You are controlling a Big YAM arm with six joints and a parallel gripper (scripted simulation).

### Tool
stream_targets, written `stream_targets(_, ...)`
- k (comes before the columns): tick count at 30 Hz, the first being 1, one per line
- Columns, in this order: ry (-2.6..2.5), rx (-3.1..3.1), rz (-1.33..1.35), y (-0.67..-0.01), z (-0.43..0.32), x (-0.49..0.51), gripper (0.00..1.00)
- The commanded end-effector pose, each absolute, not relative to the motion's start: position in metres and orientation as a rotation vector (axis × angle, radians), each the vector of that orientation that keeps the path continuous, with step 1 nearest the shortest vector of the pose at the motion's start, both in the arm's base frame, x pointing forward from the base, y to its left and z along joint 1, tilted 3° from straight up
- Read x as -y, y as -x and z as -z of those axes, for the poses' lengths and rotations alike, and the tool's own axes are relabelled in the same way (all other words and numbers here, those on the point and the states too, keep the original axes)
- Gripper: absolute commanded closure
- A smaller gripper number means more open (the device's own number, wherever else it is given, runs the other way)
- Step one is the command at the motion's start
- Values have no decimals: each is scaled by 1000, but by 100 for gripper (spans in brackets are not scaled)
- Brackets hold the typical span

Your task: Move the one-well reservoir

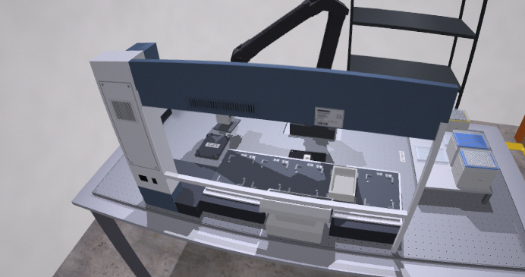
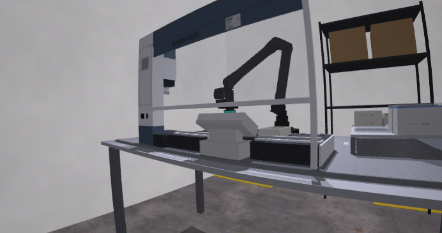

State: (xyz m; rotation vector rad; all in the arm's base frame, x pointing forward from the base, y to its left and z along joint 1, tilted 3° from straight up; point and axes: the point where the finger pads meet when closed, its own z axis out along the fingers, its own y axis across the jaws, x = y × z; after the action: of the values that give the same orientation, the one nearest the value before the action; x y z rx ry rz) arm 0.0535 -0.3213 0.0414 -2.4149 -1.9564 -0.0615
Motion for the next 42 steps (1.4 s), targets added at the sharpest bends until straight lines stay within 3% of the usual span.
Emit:
stream_targets(1,2412,1987,46,-60,-37,327,100)
stream_targets(42,2446,1991,16,-48,-36,379,100)
